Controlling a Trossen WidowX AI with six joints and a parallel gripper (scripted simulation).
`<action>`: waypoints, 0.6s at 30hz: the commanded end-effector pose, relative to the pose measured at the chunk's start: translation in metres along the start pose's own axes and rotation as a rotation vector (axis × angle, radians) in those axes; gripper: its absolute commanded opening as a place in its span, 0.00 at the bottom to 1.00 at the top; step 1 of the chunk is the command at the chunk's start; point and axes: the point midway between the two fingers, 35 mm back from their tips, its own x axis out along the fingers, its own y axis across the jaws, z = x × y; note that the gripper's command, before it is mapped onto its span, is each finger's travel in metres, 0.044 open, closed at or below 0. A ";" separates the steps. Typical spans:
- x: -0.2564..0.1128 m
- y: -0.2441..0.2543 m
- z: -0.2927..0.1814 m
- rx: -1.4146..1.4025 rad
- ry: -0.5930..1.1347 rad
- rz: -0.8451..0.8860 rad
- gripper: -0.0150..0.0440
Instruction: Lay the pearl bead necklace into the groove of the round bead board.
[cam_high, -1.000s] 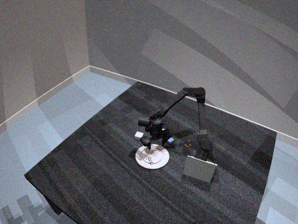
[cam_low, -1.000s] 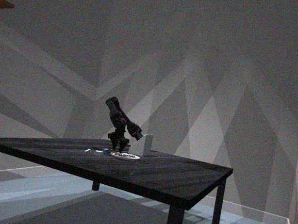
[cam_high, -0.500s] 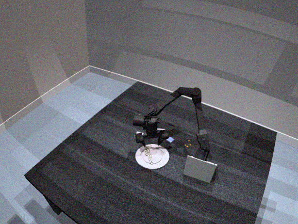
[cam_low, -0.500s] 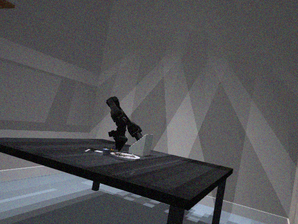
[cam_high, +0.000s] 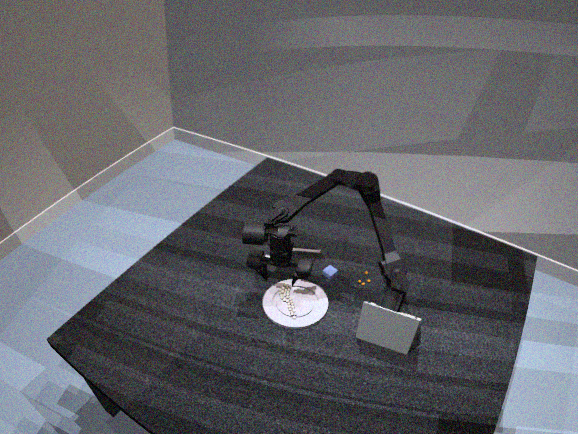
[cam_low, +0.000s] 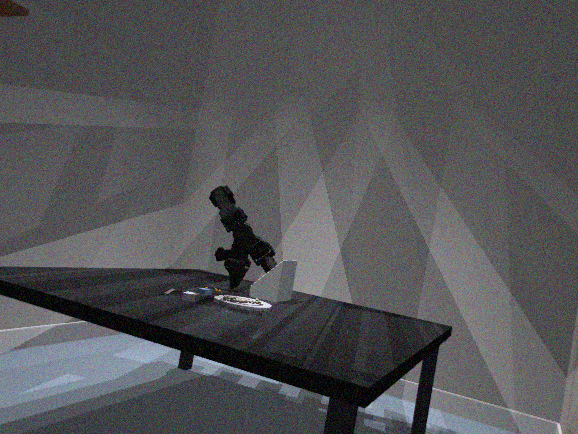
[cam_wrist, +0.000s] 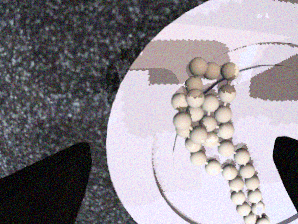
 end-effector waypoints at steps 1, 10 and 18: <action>0.012 -0.002 0.000 0.001 0.003 -0.011 0.90; 0.011 0.001 0.001 0.007 0.003 0.001 0.90; 0.024 0.000 0.001 0.004 0.003 -0.005 0.90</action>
